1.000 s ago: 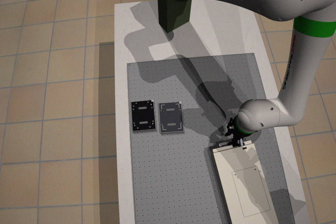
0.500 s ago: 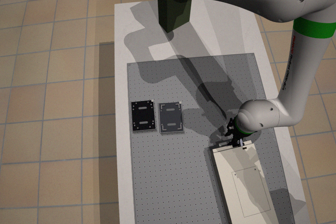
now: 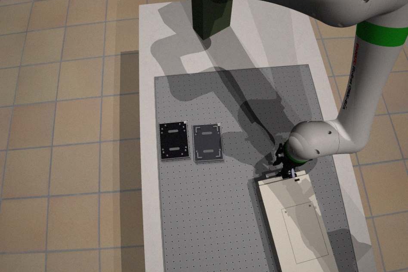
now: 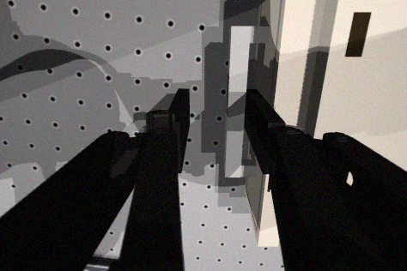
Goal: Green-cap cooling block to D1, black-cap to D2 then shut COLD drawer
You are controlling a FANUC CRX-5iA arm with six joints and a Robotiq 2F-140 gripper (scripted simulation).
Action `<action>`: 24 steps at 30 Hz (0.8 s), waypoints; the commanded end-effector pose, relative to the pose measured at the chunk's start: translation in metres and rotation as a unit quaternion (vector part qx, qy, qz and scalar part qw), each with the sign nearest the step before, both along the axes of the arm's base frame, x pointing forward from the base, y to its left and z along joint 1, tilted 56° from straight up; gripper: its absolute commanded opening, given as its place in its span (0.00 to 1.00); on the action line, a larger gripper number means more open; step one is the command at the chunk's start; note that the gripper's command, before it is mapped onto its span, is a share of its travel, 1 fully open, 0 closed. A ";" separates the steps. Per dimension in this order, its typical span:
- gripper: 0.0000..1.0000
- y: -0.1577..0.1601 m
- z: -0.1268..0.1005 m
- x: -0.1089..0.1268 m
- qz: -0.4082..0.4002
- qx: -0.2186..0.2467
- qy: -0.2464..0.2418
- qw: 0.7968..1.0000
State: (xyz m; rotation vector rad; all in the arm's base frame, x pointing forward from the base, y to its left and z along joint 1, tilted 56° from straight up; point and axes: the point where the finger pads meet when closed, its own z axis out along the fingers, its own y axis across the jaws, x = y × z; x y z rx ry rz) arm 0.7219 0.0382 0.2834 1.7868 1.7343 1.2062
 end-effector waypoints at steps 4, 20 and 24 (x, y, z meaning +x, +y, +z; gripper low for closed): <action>0.34 0.000 0.000 -0.001 0.000 0.000 -0.001 1.000; 0.34 0.001 -0.003 -0.004 0.000 0.000 -0.001 1.000; 0.34 0.001 -0.004 -0.004 0.000 0.000 -0.001 1.000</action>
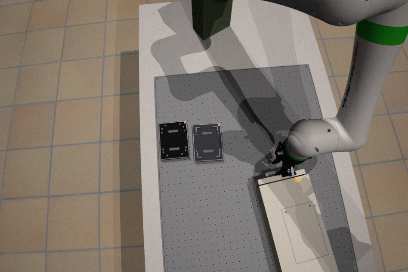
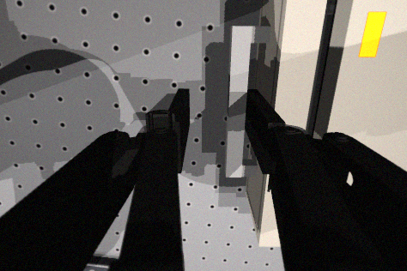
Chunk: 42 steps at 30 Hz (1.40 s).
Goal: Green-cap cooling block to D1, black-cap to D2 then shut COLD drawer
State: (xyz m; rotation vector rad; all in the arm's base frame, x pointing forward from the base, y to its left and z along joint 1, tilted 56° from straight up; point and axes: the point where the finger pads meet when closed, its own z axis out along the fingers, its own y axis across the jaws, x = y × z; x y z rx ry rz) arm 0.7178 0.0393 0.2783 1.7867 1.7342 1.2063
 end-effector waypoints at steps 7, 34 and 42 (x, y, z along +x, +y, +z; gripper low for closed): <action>0.34 0.000 -0.001 -0.002 0.000 0.000 -0.001 1.000; 0.34 0.001 -0.007 -0.007 0.000 0.000 -0.001 1.000; 0.34 0.002 -0.009 -0.008 0.000 0.000 -0.001 1.000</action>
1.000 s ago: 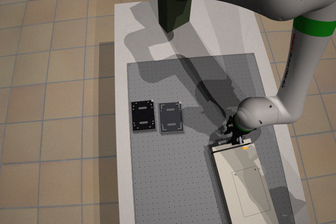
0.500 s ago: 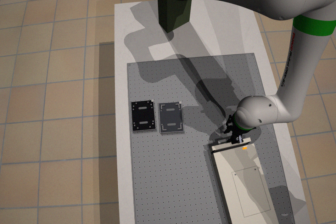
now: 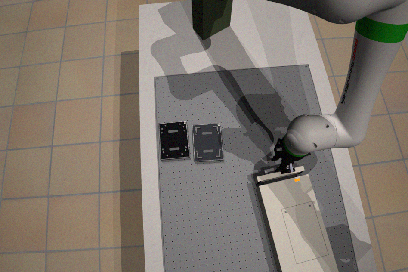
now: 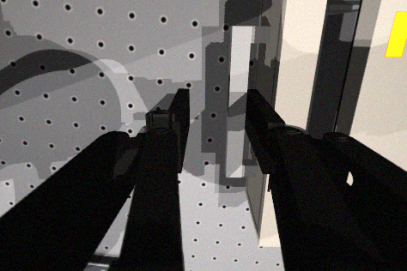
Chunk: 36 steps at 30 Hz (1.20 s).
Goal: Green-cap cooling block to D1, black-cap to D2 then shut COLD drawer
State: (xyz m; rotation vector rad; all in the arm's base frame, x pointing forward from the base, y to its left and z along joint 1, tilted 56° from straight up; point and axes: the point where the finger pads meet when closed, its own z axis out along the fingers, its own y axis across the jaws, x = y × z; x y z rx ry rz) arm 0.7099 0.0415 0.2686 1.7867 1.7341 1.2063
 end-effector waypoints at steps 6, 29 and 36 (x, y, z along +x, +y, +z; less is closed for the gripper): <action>0.34 0.000 0.000 -0.001 0.000 0.000 -0.001 1.000; 0.34 0.001 -0.006 -0.006 0.000 0.000 -0.001 1.000; 0.34 0.001 -0.007 -0.007 0.000 0.000 -0.001 1.000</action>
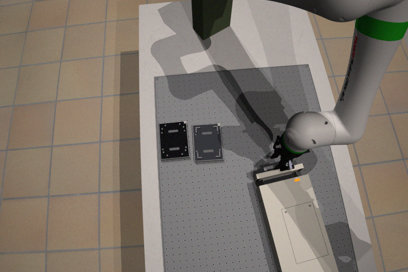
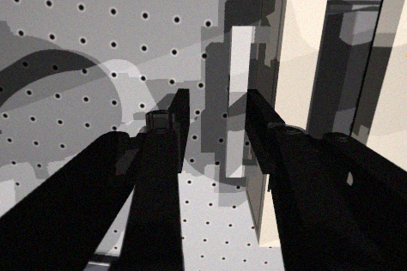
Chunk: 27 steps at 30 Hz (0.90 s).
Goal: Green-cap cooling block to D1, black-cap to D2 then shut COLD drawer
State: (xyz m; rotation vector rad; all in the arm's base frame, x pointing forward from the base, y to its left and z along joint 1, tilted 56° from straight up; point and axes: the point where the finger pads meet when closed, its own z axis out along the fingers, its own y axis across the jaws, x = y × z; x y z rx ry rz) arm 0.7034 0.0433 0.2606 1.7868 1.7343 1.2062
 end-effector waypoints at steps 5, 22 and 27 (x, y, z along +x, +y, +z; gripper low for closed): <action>0.34 0.000 0.000 -0.001 0.000 0.000 -0.001 1.000; 0.34 0.001 -0.006 -0.006 0.000 0.000 -0.001 1.000; 0.34 0.002 -0.011 -0.010 0.000 0.000 -0.001 1.000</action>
